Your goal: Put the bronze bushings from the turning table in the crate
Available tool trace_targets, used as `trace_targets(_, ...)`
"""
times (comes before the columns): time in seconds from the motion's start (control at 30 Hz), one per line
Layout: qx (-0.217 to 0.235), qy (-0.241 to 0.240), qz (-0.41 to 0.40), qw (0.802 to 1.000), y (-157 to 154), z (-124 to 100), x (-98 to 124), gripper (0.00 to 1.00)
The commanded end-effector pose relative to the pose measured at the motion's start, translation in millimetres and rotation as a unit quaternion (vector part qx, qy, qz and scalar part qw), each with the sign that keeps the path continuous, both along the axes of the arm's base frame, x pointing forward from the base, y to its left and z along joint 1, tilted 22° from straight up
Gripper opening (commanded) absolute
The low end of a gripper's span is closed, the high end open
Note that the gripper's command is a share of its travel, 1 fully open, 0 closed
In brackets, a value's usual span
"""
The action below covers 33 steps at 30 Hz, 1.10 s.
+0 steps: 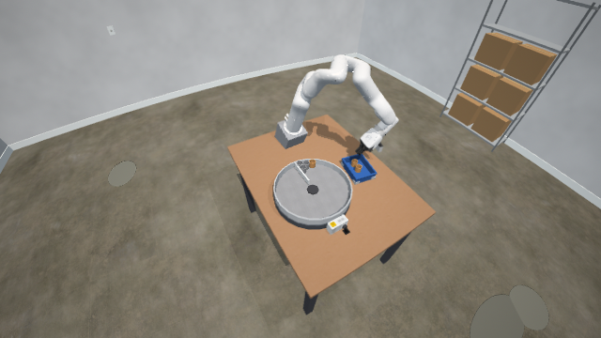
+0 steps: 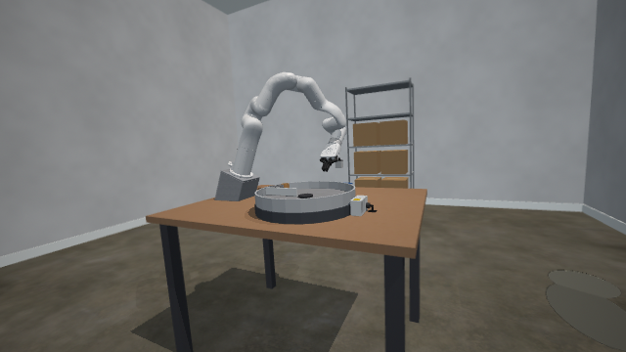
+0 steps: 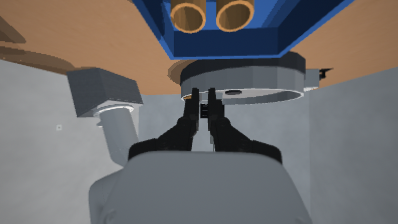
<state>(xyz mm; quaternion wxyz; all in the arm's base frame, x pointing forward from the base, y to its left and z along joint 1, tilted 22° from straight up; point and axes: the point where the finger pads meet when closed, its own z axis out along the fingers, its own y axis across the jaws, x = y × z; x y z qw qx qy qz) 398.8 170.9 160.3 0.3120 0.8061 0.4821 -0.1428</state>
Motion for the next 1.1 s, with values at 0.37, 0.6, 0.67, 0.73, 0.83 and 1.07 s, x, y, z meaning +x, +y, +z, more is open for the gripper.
trace_targets(0.37,0.001,-0.002,0.0,1.0,-4.1,0.8,-1.5,0.1)
trace_targets(0.6,0.001,-0.002,0.0,1.0,-60.8,-7.2,-29.0,0.1)
trace_targets(0.67,0.001,-0.002,0.0,1.0,-77.6,-10.1,-37.8,0.1)
trace_targets(0.73,0.001,-0.002,0.0,1.0,-93.1,-12.0,-45.0,0.1)
trace_targets(0.83,0.001,-0.002,0.0,1.0,-118.0,-16.0,-57.8,0.1)
trace_targets(1.07,0.001,-0.002,0.0,1.0,-175.7,-24.4,-85.9,0.1)
